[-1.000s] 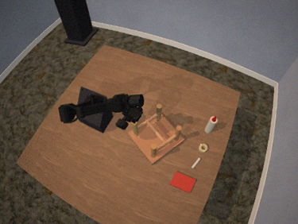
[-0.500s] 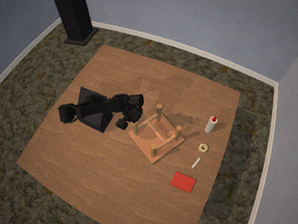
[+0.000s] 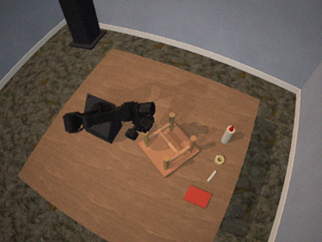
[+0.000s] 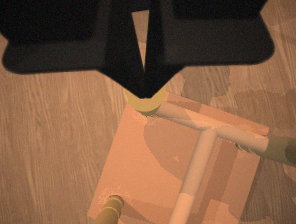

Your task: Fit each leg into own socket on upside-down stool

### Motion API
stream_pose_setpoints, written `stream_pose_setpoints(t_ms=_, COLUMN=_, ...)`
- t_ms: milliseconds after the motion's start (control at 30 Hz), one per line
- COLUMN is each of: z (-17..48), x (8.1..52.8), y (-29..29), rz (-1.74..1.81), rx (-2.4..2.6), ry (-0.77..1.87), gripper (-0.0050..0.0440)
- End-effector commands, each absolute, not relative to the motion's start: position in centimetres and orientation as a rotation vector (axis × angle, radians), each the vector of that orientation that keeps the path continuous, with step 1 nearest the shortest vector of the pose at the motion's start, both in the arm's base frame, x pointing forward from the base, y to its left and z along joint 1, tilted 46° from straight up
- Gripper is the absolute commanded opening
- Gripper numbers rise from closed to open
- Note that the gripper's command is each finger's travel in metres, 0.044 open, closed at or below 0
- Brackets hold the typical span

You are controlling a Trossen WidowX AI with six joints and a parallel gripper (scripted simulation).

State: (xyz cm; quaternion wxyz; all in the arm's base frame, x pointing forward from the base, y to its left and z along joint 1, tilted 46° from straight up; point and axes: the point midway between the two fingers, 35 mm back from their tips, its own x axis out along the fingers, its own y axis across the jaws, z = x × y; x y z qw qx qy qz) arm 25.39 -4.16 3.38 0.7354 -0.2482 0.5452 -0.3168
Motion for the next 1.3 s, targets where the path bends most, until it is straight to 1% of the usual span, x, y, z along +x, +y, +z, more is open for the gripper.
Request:
stream_pose_setpoints(t_ms=0, z=2.35, x=25.11, y=-5.25, rz=-0.719, rx=-0.525, ry=1.23, gripper=0.0)
stream_pose_setpoints(t_ms=1267, z=2.4, x=25.17, y=-5.18, rz=-0.717, rx=-0.527, ry=1.227, gripper=0.0)
